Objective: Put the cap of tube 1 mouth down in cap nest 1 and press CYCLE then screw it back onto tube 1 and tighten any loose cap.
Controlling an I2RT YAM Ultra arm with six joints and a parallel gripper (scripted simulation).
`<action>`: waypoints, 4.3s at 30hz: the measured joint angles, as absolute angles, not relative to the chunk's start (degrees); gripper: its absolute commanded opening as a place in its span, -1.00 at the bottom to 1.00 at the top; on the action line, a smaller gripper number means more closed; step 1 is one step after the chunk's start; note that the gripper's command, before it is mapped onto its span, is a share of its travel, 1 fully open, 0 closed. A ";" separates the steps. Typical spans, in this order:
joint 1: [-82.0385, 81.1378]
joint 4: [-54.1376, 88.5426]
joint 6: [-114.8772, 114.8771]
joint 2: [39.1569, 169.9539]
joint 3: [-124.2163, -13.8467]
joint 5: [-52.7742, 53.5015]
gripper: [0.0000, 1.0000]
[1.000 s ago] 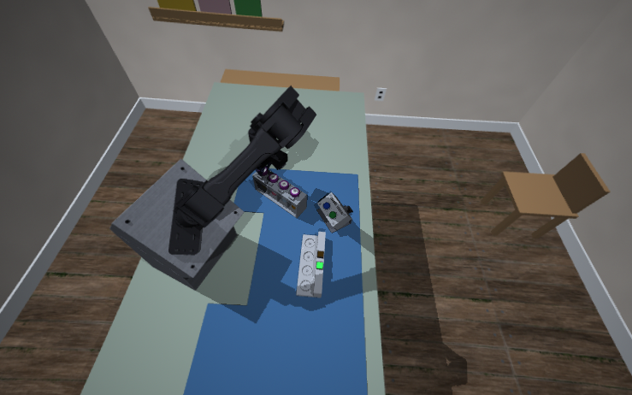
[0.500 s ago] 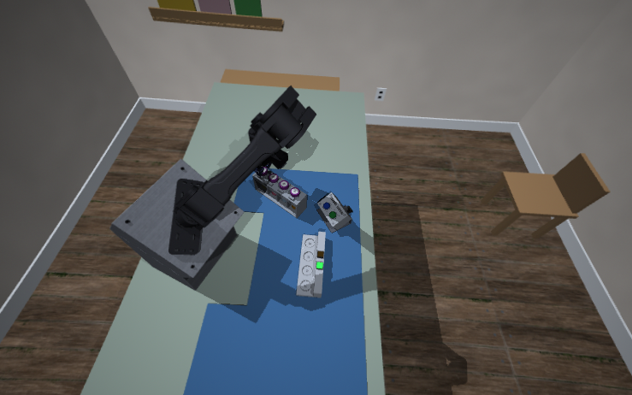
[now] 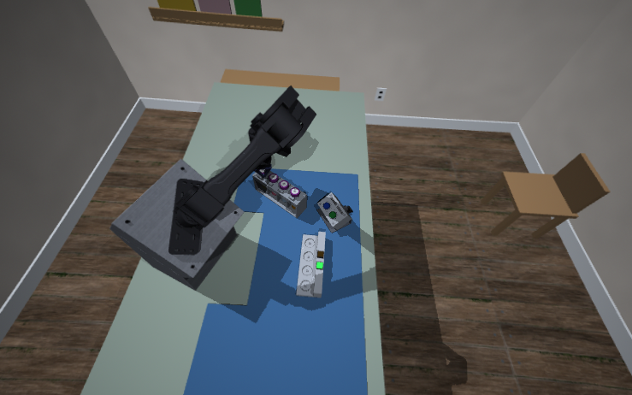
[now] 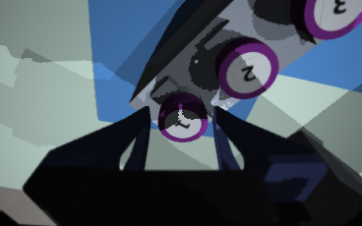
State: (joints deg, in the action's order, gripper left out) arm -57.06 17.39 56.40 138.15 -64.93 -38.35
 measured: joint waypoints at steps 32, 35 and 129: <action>-57.06 17.41 -30.37 138.15 -64.84 -38.63 -0.02; -57.06 17.41 -38.00 138.15 -64.84 -38.65 -0.02; -59.24 21.98 51.83 135.02 -65.10 -38.52 -0.02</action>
State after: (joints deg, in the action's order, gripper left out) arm -59.24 21.98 51.83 135.02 -65.10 -38.52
